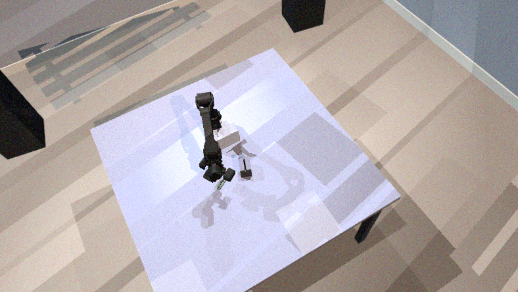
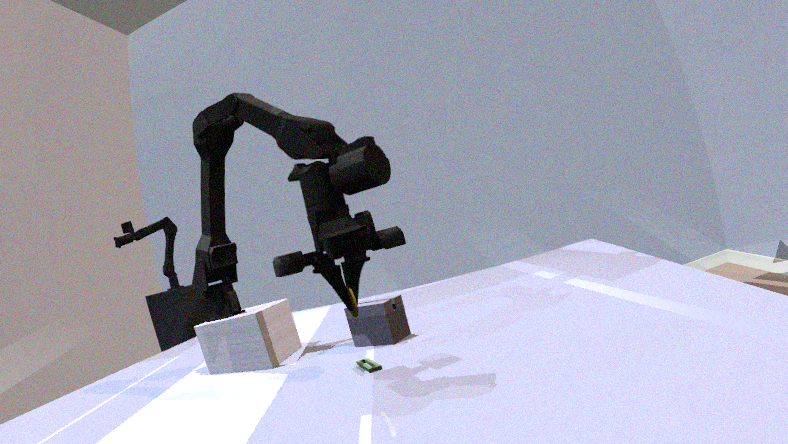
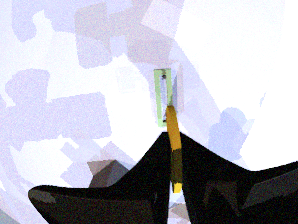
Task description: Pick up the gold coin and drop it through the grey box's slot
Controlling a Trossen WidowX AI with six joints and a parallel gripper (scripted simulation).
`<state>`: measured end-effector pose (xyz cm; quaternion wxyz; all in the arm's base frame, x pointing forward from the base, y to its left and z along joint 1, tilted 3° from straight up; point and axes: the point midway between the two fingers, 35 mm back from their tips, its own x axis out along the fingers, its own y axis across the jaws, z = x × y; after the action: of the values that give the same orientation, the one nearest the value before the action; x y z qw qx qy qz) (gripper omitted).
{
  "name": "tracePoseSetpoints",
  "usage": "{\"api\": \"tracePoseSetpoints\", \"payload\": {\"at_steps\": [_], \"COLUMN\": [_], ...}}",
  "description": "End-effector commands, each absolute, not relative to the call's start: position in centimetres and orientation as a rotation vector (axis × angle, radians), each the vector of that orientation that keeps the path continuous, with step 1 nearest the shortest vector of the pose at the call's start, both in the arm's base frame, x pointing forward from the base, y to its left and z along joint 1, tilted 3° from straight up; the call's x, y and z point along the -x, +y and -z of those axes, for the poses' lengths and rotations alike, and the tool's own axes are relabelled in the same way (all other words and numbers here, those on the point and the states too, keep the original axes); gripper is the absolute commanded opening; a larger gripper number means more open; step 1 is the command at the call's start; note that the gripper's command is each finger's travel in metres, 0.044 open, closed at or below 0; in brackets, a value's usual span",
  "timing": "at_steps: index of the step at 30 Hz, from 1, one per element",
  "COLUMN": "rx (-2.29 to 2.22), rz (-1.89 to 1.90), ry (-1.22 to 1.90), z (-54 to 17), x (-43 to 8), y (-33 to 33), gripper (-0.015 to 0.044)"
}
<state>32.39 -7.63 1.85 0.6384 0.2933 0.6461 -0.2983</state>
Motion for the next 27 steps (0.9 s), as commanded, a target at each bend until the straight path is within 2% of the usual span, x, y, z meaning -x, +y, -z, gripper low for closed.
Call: {"api": "tracePoseSetpoints", "payload": {"at_steps": [1,27], "rx": [-0.671,-0.158], "rz": [0.686,0.169], "ry": [1.471,1.576], "z": [-3.09,-3.35], "x": [-32.31,-31.93], "y": [-7.63,-8.03], "gripper": [0.0,0.0]}}
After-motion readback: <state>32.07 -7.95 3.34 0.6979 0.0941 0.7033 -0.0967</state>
